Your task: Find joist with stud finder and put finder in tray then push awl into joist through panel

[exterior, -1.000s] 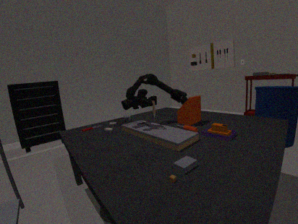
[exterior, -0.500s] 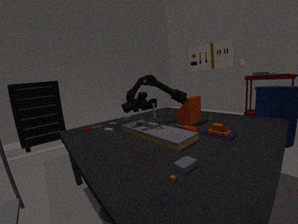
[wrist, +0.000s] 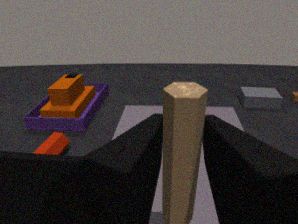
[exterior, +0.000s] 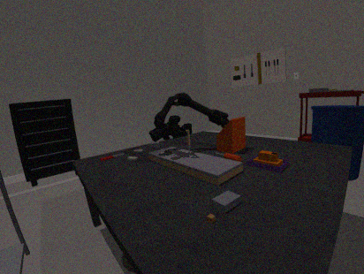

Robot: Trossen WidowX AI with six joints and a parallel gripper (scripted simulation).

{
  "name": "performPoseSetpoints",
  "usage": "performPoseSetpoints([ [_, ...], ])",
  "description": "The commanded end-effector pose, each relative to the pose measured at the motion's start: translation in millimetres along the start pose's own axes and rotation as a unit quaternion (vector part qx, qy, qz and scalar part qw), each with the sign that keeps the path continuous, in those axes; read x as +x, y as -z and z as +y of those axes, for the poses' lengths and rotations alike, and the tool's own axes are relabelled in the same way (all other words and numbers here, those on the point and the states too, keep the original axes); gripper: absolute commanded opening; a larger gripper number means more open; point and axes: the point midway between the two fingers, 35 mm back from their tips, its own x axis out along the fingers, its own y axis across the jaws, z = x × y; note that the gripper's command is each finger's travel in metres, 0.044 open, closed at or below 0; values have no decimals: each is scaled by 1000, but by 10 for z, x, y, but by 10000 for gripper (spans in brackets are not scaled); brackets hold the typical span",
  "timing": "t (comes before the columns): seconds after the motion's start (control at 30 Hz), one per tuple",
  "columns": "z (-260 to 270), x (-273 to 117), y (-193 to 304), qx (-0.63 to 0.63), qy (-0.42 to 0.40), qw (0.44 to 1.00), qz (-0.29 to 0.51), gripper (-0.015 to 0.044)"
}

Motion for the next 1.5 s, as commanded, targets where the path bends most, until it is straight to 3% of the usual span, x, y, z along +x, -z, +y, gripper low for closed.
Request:
performPoseSetpoints([
  [0.0,-17,-5,56,-4,2,1000,2,0],
  [0.5,-10,15,288,-4,2,1000,2,0],
  [1.47,7,25,275,1,0,1000,-2,0],
])
